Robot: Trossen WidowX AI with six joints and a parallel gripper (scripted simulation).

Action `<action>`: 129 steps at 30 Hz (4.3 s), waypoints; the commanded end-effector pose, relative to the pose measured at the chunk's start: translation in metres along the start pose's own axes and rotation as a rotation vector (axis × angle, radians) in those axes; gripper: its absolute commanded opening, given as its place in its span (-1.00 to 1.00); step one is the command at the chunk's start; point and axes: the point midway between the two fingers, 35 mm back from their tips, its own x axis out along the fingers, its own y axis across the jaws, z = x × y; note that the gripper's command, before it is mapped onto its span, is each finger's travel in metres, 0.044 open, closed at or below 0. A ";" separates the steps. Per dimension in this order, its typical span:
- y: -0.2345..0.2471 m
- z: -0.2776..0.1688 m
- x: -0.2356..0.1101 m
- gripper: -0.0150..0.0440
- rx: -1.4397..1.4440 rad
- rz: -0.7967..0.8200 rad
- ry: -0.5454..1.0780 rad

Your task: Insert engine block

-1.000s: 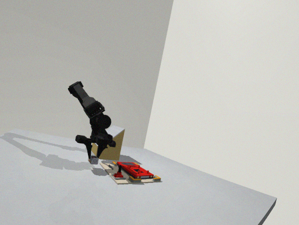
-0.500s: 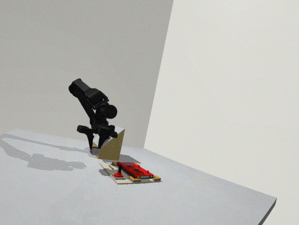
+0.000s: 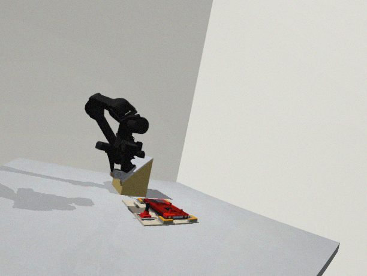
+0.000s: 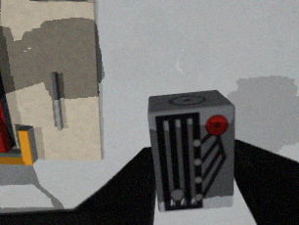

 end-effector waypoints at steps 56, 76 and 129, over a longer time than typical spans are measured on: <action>0.142 0.085 0.039 -0.49 0.066 0.018 -0.011; 0.201 0.095 0.063 -0.49 0.091 0.015 -0.010; 0.218 0.100 0.070 0.05 0.149 0.014 -0.010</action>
